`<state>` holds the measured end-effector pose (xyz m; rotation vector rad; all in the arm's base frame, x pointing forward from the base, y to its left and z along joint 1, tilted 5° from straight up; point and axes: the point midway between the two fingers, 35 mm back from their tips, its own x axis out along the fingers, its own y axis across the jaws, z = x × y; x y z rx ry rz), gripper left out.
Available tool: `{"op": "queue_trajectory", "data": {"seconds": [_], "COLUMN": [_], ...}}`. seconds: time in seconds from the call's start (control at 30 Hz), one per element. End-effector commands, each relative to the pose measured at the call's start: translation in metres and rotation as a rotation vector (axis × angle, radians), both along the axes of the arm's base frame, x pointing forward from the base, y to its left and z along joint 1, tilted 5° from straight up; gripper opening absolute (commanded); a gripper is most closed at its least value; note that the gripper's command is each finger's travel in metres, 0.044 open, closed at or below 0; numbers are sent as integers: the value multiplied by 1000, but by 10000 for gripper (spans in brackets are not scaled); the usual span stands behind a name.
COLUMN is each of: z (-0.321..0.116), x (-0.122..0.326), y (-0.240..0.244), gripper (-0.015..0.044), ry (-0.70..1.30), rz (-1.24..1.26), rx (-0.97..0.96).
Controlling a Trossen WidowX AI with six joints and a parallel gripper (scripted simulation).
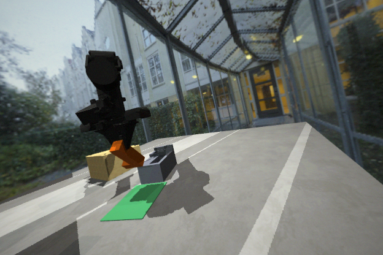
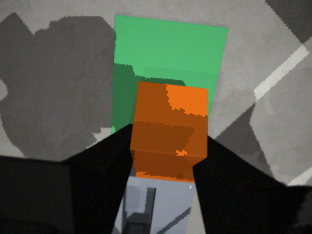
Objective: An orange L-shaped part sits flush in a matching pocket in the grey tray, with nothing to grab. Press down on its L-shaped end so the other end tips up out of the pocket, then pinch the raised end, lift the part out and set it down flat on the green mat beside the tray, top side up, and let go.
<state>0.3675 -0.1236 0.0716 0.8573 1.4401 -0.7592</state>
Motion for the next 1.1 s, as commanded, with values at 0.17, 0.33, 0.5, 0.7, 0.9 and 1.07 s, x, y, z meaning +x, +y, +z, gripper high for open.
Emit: {"op": "queue_trajectory", "data": {"seconds": [0.17,0.33,0.5,0.7,0.9,1.07], "z": [-19,-27,-35,-44,-53,-61], "x": [-1,-2,-2,-2,-2,-2], "y": [1,1,2,2,3,4], "gripper": [0,0,0,0,0,0], "ry": [16,16,16,16,16,16], "rz": [5,5,5,5,5,5], "rx": [3,3,3,3,3,3]}}
